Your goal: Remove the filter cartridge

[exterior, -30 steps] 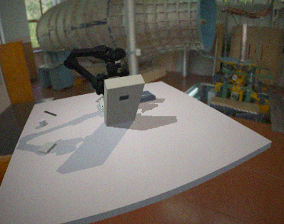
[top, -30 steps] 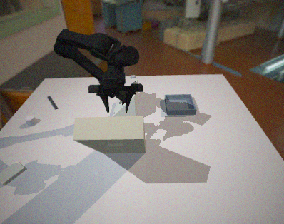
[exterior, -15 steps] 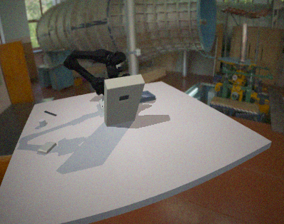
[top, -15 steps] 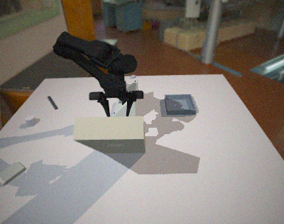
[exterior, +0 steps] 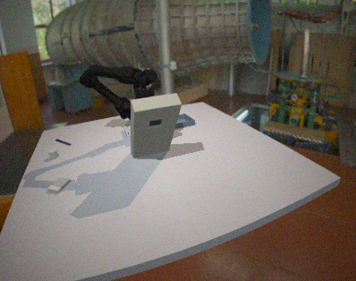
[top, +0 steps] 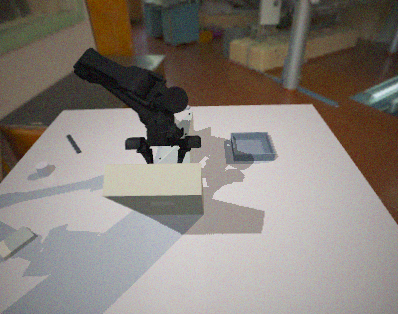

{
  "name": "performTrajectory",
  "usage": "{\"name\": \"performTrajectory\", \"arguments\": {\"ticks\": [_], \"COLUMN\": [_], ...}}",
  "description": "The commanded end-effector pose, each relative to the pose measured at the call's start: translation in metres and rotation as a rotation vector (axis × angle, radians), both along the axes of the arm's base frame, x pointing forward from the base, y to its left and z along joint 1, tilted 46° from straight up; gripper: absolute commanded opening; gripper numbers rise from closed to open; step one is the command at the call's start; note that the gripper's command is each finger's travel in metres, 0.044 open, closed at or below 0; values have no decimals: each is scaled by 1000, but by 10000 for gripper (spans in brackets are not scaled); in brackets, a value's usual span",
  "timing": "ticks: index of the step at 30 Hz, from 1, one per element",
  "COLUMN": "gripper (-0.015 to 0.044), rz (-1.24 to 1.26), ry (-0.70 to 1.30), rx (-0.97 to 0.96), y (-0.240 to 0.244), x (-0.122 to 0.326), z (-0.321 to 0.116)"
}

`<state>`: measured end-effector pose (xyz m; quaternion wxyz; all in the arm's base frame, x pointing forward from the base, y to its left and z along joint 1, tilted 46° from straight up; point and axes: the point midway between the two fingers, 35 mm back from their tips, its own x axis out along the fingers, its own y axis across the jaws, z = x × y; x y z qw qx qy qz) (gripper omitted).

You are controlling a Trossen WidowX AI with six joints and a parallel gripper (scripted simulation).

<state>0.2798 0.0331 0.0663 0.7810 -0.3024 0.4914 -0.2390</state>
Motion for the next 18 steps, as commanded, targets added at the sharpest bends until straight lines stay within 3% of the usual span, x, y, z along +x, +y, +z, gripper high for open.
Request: {"name": "performTrajectory", "arguments": {"ticks": [1,10,18], "gripper": [252,192,0], "rz": [0,0,1], "ry": [0,0,0], "rx": [1,1,-1], "y": [1,1,7], "x": [0,0,8], "z": [0,0,7]}}
